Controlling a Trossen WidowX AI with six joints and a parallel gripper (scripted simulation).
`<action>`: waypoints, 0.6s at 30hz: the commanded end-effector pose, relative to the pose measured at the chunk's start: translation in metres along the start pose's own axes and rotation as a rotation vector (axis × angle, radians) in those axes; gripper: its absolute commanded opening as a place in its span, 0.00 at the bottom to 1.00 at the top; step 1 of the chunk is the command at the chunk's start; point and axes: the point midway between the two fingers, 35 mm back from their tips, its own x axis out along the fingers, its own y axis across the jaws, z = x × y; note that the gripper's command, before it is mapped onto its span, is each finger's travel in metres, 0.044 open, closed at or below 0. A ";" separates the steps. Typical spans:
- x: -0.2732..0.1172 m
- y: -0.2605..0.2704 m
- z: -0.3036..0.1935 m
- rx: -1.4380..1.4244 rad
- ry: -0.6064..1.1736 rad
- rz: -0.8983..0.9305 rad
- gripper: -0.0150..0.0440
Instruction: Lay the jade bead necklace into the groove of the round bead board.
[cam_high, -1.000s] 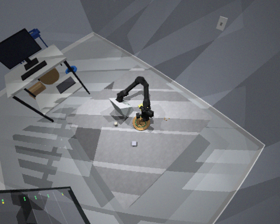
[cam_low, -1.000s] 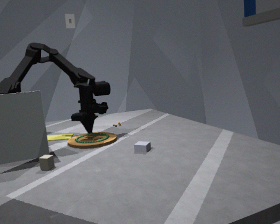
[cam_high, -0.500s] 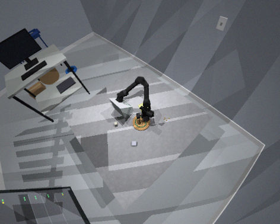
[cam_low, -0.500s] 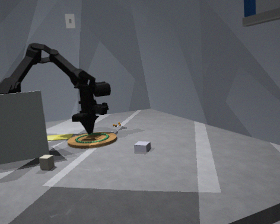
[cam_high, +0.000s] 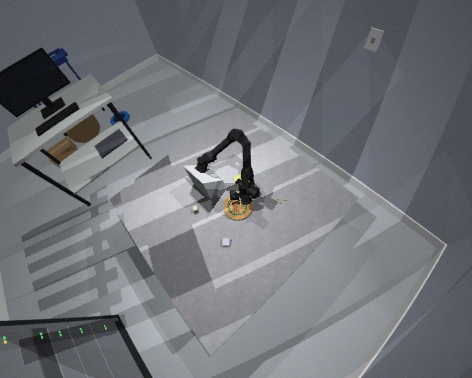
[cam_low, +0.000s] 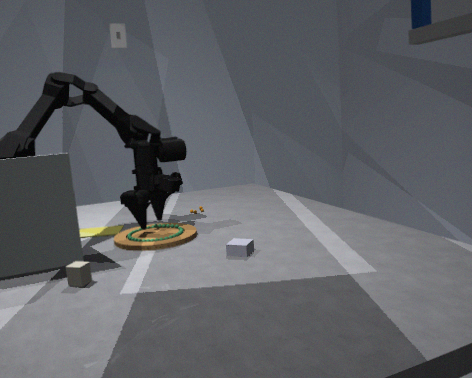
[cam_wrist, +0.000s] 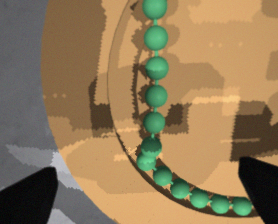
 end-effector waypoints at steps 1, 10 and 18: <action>-0.002 0.000 0.000 -0.005 -0.002 0.000 1.00; -0.002 0.000 0.000 -0.005 -0.002 0.000 1.00; -0.004 0.000 0.005 0.010 -0.003 0.000 0.91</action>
